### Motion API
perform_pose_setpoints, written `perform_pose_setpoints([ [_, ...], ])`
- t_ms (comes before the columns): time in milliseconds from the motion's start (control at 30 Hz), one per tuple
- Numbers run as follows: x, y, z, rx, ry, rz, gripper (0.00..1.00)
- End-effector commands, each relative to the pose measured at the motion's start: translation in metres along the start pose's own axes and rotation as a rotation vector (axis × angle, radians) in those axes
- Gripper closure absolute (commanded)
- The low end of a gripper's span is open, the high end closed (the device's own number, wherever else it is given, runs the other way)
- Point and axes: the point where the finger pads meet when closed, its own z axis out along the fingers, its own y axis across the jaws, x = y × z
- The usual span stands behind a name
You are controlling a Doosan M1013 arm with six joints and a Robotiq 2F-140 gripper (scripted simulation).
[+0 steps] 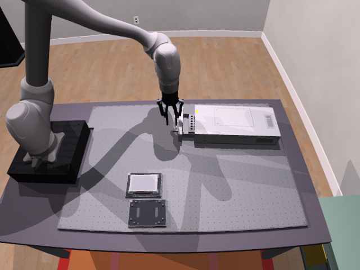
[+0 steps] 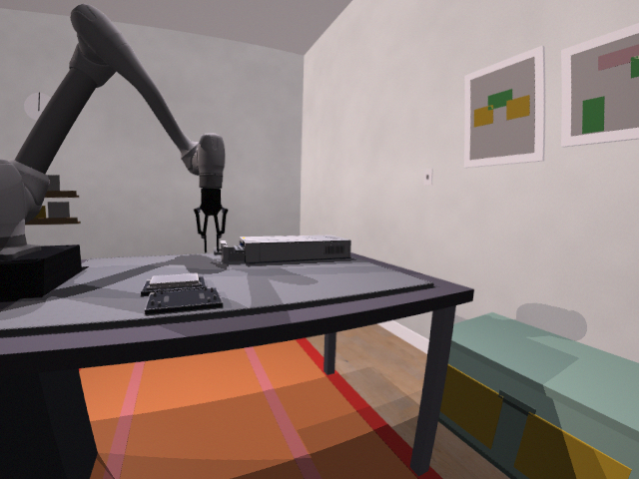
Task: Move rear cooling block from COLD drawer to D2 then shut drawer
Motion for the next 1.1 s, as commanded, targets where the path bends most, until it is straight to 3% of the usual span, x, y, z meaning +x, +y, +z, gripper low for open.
perform_pose_setpoints([
  [0,0.0,-0.003,-0.001,-0.001,0.001,0.0,0.66],
  [1067,0.0,-0.039,-0.001,-0.001,0.001,0.0,0.66],
])
